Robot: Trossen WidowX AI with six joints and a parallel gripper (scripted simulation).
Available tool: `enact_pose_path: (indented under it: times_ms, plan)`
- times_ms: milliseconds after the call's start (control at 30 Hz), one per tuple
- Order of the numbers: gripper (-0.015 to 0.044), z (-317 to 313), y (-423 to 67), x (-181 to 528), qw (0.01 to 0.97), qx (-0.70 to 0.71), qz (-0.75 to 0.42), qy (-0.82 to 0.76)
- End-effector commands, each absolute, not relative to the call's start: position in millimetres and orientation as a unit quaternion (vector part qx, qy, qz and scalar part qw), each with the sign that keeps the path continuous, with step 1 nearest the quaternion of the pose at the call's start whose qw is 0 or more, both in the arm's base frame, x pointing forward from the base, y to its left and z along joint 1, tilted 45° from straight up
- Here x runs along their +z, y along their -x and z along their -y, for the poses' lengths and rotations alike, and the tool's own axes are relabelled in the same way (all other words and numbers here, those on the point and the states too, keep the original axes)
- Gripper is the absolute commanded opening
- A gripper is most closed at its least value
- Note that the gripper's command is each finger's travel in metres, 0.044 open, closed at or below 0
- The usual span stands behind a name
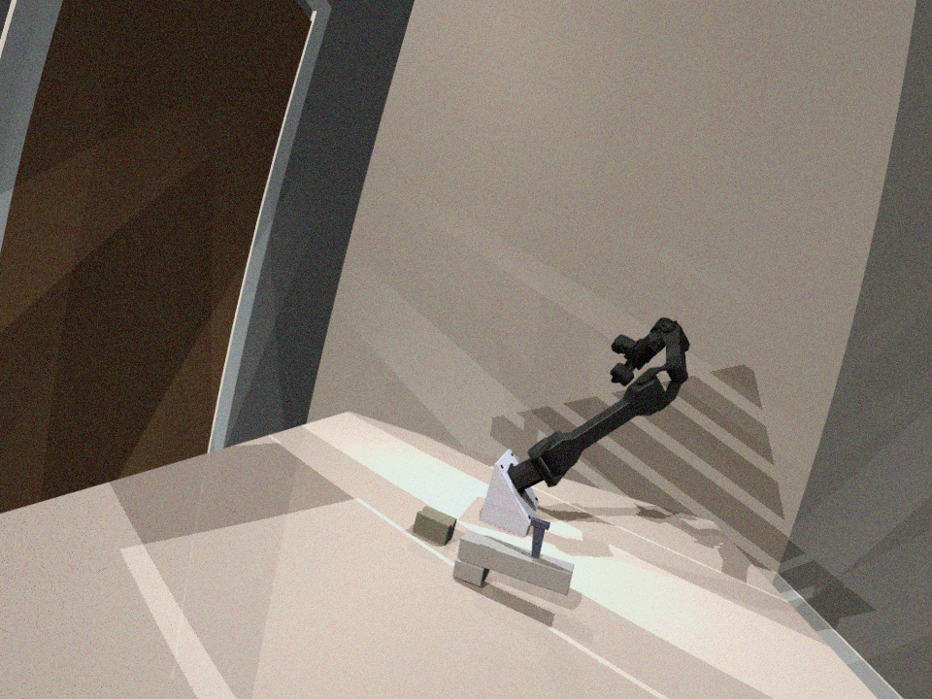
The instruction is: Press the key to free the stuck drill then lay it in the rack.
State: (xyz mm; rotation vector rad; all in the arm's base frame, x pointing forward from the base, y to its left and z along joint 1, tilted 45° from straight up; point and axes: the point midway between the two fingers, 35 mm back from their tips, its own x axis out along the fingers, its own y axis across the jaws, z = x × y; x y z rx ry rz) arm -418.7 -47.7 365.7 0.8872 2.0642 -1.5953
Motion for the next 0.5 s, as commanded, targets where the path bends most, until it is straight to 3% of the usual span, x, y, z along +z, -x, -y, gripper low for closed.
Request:
enact_pose_path:
  times_ms: [0, 267, 467]
  plan:
    - [0.0374, 47.7, 418.7, 365.7, 0.192, -0.568, -0.735, -0.316]
    - [0.0164, 50.6, 418.4, 364.8, 0.195, -0.568, -0.735, -0.314]
    - [0.0006, 141.5, 396.1, 335.8, 0.297, -0.564, -0.727, -0.255]
